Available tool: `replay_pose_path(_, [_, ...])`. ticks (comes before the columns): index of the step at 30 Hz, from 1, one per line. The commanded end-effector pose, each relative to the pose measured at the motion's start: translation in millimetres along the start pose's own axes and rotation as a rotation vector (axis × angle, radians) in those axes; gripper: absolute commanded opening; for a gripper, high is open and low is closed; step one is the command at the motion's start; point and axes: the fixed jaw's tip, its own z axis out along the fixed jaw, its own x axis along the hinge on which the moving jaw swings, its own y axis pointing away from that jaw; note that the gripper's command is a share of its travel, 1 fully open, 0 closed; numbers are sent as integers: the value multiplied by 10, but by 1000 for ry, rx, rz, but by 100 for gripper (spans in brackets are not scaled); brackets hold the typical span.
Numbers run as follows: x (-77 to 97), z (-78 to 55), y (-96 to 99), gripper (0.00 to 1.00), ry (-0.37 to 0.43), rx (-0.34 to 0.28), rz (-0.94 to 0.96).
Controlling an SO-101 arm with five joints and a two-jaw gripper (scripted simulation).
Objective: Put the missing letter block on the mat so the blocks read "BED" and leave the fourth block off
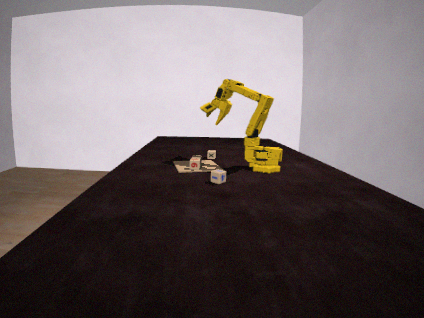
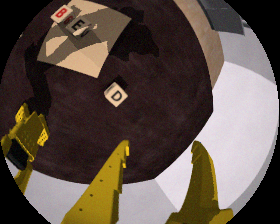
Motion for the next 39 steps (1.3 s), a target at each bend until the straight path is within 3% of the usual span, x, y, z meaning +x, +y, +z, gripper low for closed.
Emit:
replay_pose_path(1, [31,-114,-101,35,4,99,-129])
replay_pose_path(9, [83,-76,-89,35,23,90,-367])
replay_pose_path(21, [126,-45,-82,35,37,81,-571])
replay_pose_path(39, [148,-28,-79,35,44,75,-681])
